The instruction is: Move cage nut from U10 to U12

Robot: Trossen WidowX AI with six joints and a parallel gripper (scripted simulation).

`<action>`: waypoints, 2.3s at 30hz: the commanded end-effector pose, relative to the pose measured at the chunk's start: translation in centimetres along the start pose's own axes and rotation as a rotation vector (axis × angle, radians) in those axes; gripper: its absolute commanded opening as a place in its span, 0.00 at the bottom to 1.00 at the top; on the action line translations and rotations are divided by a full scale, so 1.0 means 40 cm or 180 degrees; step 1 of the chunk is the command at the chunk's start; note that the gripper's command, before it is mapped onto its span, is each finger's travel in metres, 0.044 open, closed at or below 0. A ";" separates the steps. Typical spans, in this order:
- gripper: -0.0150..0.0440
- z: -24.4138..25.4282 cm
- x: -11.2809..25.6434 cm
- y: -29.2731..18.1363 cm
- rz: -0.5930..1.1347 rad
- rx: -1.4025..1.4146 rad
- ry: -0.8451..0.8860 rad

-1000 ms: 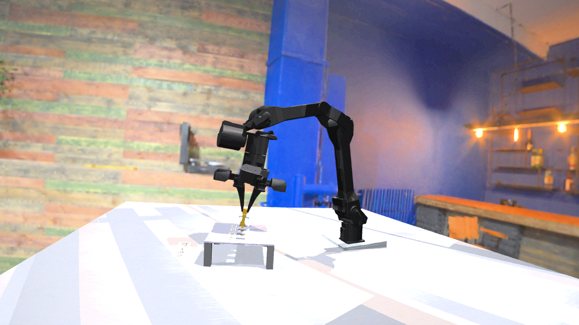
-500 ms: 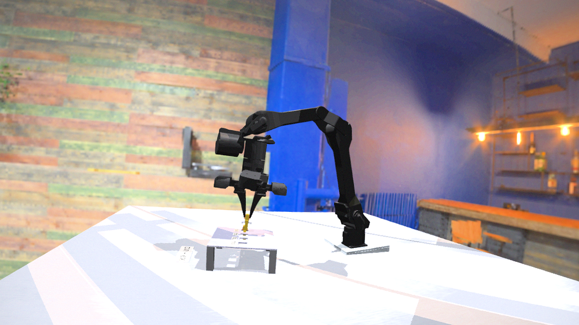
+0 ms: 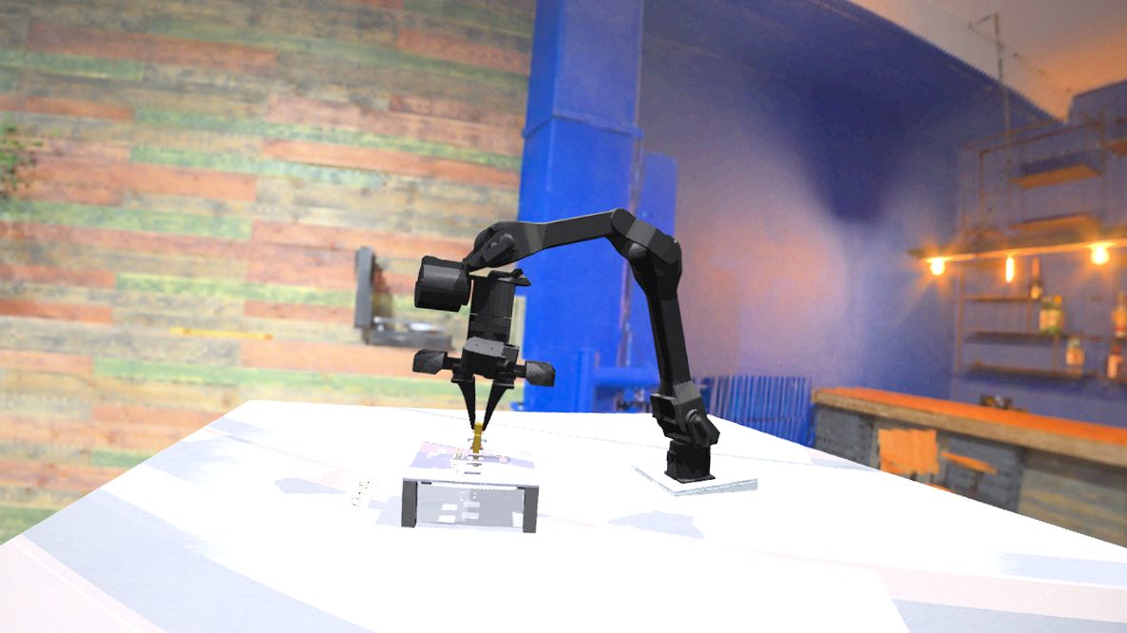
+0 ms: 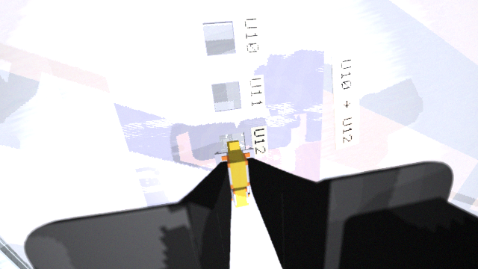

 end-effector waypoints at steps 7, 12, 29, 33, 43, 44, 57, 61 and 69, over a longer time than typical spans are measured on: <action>0.31 0.003 -0.041 0.001 -0.0006 0.0018 0.0021; 0.31 0.003 -0.042 0.001 -0.0006 0.0018 0.0021; 0.31 0.001 -0.042 0.001 -0.0006 0.0019 0.0036; 0.31 0.000 -0.042 0.001 -0.0007 0.0019 0.0044; 0.31 -0.006 -0.043 0.001 -0.0011 0.0020 0.0096; 0.31 -0.006 -0.043 0.001 -0.0011 0.0020 0.0101; 0.31 -0.010 -0.043 0.000 -0.0014 0.0021 0.0130; 0.31 -0.010 -0.043 0.000 -0.0014 0.0021 0.0130; 0.31 -0.011 -0.043 0.000 -0.0013 0.0020 0.0130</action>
Point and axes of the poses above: the point midway between the two fingers, 35 mm back from their tips, its own x axis back along the fingers, its own z axis across the jaws, y = z × x, the point moved 7 cm from there along x, back along the fingers, and after that the axes turned 4 degrees about x, right-handed, at the moved point
